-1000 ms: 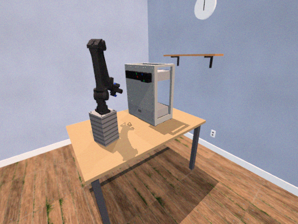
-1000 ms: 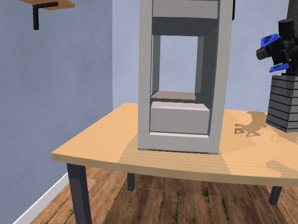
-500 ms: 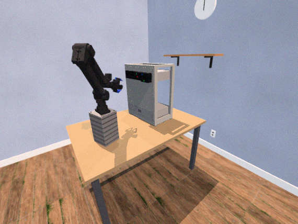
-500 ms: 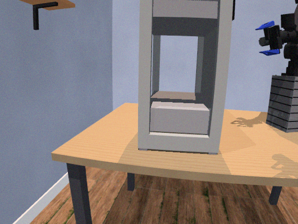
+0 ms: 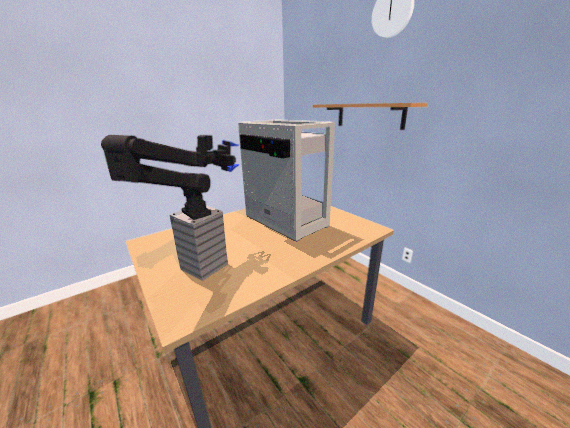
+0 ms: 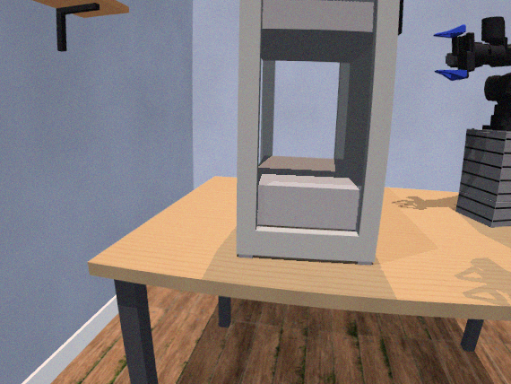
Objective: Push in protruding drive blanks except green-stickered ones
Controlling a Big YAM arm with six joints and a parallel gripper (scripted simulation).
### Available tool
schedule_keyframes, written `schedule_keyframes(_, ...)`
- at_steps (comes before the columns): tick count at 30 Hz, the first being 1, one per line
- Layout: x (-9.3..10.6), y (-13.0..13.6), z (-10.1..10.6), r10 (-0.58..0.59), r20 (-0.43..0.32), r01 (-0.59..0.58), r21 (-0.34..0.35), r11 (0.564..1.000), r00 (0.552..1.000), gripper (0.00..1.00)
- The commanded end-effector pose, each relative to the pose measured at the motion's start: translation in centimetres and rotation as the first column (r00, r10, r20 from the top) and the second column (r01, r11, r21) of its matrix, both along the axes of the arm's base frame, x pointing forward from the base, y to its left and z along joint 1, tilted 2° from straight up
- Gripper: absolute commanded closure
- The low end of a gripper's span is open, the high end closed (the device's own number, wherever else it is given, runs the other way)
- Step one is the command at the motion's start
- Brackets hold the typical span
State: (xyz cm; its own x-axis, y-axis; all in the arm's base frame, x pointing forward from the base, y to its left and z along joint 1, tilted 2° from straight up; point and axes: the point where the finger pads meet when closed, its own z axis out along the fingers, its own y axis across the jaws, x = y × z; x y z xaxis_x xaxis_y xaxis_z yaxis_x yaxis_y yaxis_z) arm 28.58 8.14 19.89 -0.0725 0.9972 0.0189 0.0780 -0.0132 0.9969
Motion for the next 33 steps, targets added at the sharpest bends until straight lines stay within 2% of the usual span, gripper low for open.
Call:
schedule_keyframes(1,-0.3,-1.8,1.0,-0.037,0.009,0.037,-0.041,0.998,0.999,0.0)
schedule_keyframes(3,-0.6,-2.6,1.4,-0.056,0.023,0.057,-0.047,0.997,0.998,0.0)
schedule_keyframes(7,-0.9,-4.3,5.8,-0.096,0.102,0.099,-0.027,0.995,0.99,0.0)
schedule_keyframes(10,-1.3,-5.3,6.7,-0.117,0.125,0.121,-0.03,0.992,0.985,0.0)
schedule_keyframes(12,-1.4,-5.7,5.5,-0.126,0.113,0.131,-0.043,0.99,0.986,0.0)
schedule_keyframes(14,-1.4,-5.7,5.5,-0.126,0.113,0.131,-0.043,0.99,0.986,0.0)
schedule_keyframes(19,-1.8,-6.4,7.0,-0.141,0.141,0.147,-0.038,0.988,0.98,0.0)
schedule_keyframes(24,-1.5,-6.4,6.2,-0.143,0.122,0.15,-0.049,0.988,0.982,0.0)
schedule_keyframes(33,-1.5,-6.4,6.3,-0.143,0.128,0.15,-0.044,0.988,0.981,0.0)
